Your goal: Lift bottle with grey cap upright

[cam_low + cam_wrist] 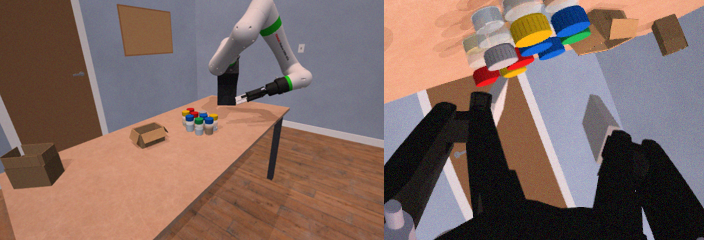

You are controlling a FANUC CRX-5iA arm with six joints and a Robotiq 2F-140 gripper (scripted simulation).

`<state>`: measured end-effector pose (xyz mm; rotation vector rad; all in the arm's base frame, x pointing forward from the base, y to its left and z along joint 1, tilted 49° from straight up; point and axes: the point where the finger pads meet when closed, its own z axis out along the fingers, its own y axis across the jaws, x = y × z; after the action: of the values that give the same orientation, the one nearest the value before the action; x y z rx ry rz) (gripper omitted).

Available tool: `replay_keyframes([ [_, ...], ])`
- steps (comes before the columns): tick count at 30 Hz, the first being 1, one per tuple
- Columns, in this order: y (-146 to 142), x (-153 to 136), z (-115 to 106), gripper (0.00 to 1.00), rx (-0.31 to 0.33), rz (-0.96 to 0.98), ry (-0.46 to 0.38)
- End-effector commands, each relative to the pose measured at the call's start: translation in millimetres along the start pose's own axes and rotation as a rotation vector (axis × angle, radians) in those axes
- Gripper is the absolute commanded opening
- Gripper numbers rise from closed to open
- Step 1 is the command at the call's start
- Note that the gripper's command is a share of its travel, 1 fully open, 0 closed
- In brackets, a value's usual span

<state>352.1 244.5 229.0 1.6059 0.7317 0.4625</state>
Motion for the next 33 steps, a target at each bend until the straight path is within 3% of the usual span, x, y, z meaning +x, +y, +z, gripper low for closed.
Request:
replay_keyframes([
  [1,32.6,-23.2,57.3,0.51,0.062,0.072,-0.112],
  [3,42.2,-29.8,74.2,0.51,0.062,0.072,-0.112],
  [8,42.2,-29.8,74.2,0.51,0.062,0.072,-0.112],
  [9,31.9,-29.2,58.9,0.51,0.055,0.069,-0.106],
  [18,42.2,-29.8,74.2,0.51,0.062,0.072,-0.112],
  [25,42.2,-29.8,74.2,0.51,0.062,0.072,-0.112],
  [33,75.6,-115.7,159.2,0.51,0.137,0.212,-0.304],
])
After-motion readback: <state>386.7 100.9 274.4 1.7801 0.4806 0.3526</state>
